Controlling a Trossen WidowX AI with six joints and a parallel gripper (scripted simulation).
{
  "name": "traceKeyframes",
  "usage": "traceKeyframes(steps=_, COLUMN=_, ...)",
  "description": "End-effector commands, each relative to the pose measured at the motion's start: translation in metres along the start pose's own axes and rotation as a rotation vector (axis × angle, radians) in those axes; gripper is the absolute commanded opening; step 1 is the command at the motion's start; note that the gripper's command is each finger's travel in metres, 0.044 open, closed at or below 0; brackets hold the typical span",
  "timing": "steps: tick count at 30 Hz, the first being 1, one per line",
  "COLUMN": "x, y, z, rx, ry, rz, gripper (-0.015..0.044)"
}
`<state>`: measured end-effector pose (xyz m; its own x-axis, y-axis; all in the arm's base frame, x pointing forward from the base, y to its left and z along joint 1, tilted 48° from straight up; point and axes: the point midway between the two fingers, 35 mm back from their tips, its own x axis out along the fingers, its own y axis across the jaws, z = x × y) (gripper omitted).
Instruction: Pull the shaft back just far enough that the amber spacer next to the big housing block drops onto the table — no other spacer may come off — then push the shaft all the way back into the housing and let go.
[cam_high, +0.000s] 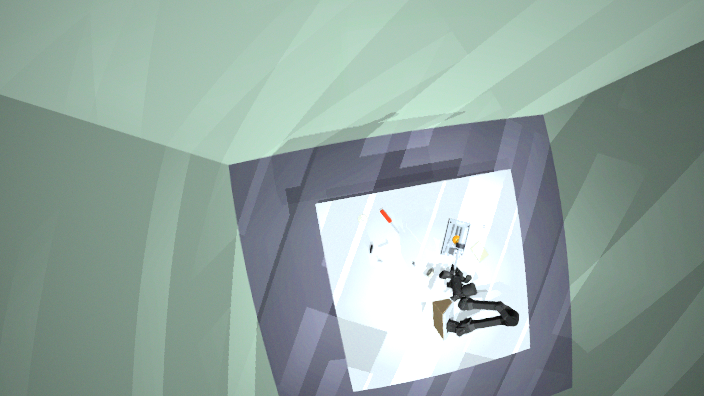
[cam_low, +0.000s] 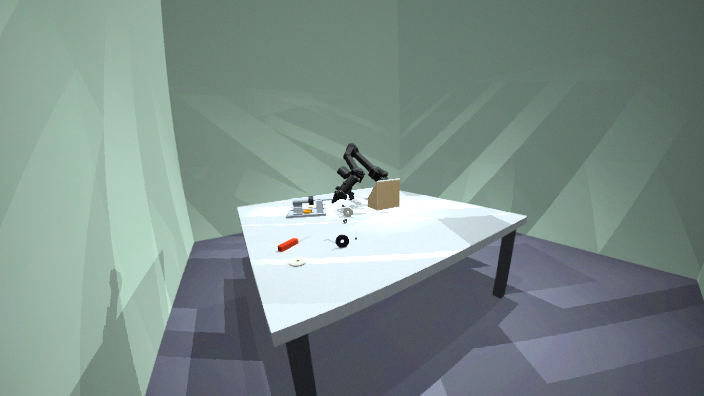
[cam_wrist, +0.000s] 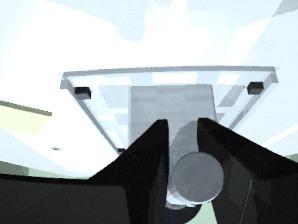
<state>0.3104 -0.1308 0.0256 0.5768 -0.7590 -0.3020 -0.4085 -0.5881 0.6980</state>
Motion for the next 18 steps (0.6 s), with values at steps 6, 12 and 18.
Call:
traceKeyframes(steps=6, x=0.0040, y=0.0007, z=-0.0076, rx=0.006, ry=0.010, rz=0.004, gripper=0.0000)
traceKeyframes(steps=12, x=0.0054, y=0.0007, z=-0.0090, rx=0.006, ry=0.010, rz=0.004, gripper=0.0000)
traceKeyframes(steps=18, x=0.0068, y=0.0007, z=-0.0104, rx=0.006, ry=0.010, rz=0.004, gripper=0.0000)
